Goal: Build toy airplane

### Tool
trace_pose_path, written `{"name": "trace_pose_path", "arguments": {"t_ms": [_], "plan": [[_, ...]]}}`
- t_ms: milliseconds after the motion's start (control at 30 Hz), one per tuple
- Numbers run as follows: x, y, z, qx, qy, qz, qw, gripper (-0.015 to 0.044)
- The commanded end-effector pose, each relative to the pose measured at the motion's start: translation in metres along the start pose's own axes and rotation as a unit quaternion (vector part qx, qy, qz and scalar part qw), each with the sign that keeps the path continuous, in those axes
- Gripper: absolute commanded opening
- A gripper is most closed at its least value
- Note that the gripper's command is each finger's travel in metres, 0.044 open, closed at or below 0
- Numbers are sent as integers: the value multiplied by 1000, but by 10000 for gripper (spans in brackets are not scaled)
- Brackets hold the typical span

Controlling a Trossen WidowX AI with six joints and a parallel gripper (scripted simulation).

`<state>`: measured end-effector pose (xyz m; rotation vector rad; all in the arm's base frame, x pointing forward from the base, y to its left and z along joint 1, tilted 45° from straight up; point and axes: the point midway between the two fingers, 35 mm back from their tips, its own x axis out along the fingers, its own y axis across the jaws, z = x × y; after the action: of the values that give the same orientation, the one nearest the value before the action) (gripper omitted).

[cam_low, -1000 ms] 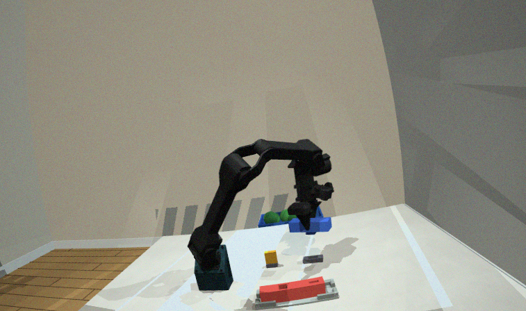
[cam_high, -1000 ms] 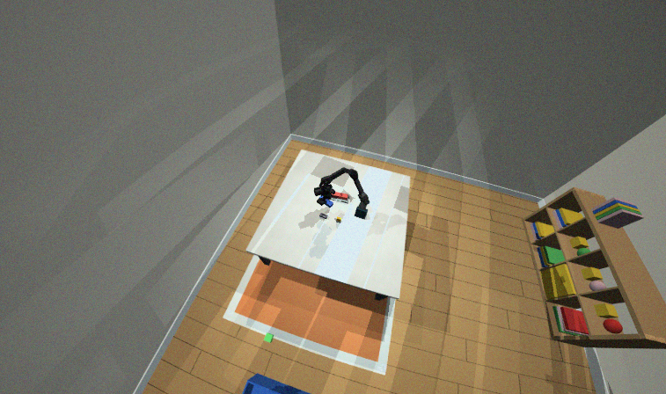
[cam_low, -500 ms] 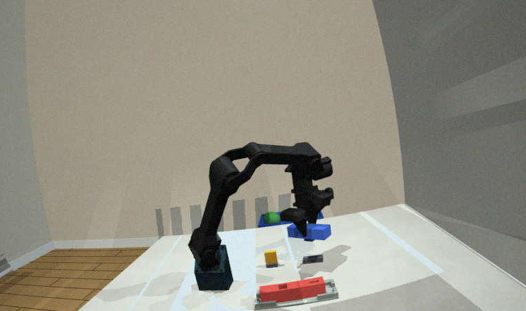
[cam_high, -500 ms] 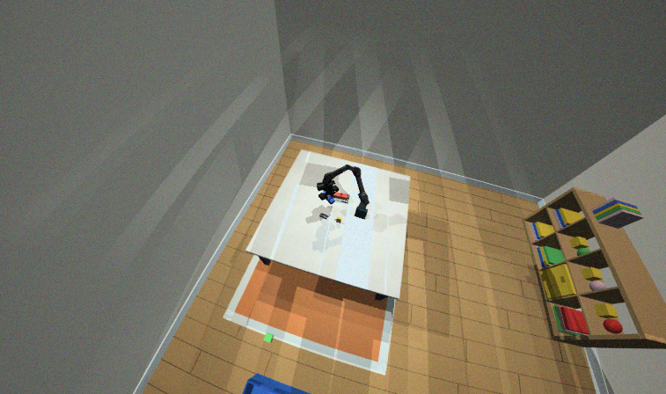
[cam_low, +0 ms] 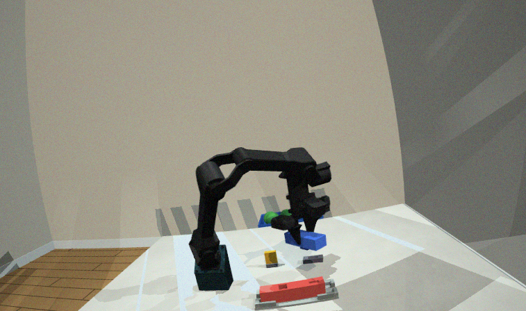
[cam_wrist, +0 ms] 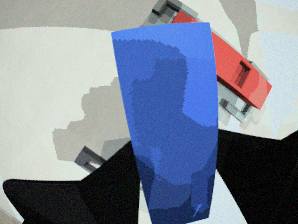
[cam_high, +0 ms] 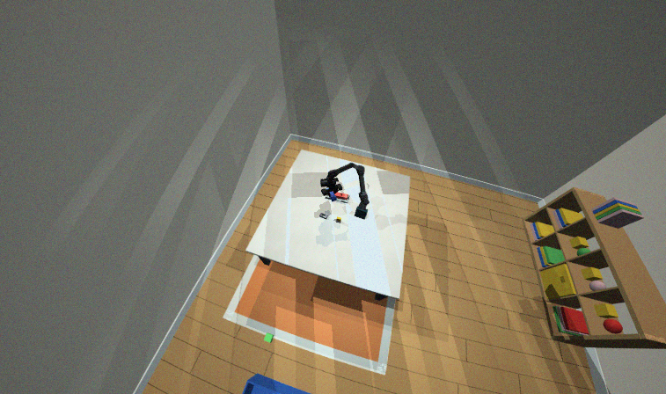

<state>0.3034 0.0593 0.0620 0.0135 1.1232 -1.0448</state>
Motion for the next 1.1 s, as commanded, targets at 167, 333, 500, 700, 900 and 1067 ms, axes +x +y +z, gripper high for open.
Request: {"name": "trace_pose_path", "arguments": {"t_ms": [167, 333, 500, 700, 900, 1067], "plan": [[5, -27, 11, 74, -3, 0, 997, 0], [9, -42, 16, 113, -5, -1, 994, 0], [13, -58, 19, 152, -6, -2, 988, 0], [18, -76, 22, 200, -8, -4, 980, 0], [23, -94, 24, 246, -10, -6, 969, 0], [28, -109, 24, 285, -13, -8, 958, 0]]}}
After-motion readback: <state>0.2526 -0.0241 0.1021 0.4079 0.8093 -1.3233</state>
